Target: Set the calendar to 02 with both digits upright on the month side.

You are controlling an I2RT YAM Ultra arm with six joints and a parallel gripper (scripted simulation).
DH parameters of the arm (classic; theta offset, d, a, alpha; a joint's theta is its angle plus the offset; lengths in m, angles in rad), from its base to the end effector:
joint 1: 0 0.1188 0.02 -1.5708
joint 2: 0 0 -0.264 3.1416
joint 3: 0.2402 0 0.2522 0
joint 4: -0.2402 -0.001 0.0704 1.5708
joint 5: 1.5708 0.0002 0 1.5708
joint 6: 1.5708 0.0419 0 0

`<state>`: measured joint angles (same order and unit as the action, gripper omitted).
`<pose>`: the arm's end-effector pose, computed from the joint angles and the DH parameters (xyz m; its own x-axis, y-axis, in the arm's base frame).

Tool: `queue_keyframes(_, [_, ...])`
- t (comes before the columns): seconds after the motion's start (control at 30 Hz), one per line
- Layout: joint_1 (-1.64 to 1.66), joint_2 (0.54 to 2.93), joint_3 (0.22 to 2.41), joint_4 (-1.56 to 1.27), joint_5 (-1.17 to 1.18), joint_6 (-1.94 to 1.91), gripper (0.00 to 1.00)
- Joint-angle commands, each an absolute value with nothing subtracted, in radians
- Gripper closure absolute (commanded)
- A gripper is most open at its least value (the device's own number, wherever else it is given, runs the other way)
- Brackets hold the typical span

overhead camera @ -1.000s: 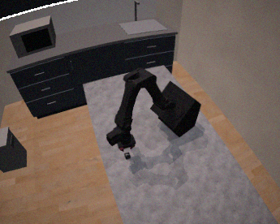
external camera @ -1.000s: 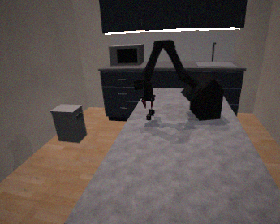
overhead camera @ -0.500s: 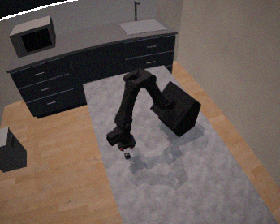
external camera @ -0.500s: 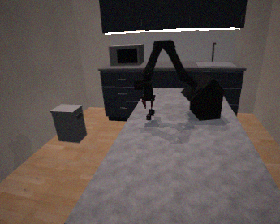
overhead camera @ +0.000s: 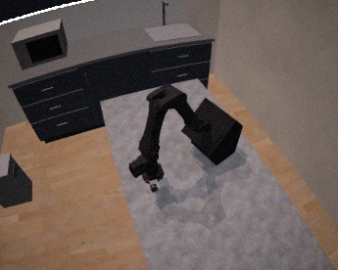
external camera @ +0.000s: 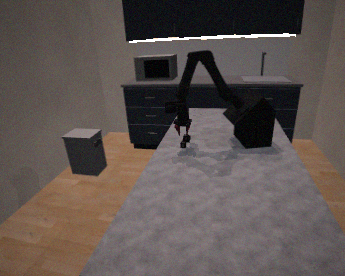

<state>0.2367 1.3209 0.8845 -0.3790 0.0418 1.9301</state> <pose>0.2713 0.0647 0.2436 0.0556 0.9756 0.2126 0.7351 -0.1841 0.6525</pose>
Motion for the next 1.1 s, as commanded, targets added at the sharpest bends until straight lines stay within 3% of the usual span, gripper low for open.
queue_keyframes(0.0, [0.236,1.322,0.886,-0.364,0.048,1.929,0.53])
queue_keyframes(1.07, [0.232,1.449,0.884,-0.234,0.045,1.926,0.53])
